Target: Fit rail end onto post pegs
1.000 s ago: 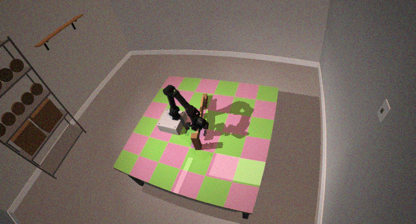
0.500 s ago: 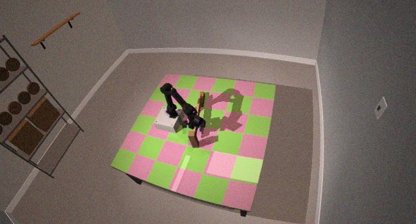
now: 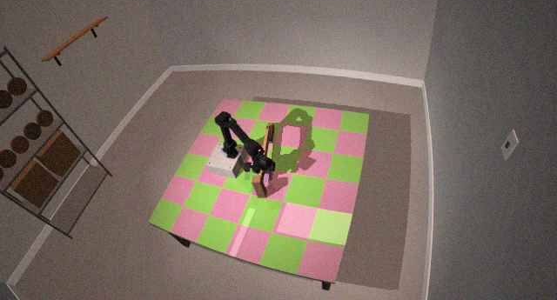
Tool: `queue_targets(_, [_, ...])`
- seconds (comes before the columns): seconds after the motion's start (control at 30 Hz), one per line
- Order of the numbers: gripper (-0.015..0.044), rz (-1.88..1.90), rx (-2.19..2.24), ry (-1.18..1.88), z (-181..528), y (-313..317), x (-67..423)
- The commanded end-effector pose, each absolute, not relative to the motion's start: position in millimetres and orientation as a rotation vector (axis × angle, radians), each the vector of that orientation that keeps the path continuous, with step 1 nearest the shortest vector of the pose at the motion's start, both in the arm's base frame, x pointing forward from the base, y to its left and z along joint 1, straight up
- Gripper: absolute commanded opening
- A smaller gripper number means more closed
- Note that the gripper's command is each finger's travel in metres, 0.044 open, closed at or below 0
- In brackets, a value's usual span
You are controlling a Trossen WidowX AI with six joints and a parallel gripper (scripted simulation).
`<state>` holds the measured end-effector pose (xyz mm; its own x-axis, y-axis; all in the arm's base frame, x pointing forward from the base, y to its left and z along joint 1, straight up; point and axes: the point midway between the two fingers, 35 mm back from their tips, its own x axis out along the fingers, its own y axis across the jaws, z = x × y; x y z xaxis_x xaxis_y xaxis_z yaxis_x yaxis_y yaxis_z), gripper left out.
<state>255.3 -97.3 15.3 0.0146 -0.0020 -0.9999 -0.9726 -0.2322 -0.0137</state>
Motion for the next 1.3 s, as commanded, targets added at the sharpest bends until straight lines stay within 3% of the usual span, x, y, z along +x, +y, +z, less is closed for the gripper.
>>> queue_targets(0.0, [0.0000, 1.364, -1.394, 1.083, 16.3, -99.7, 256.1])
queue_targets(1.27, [0.0000, 1.364, -1.395, 1.083, 16.7, -111.2, 258.8])
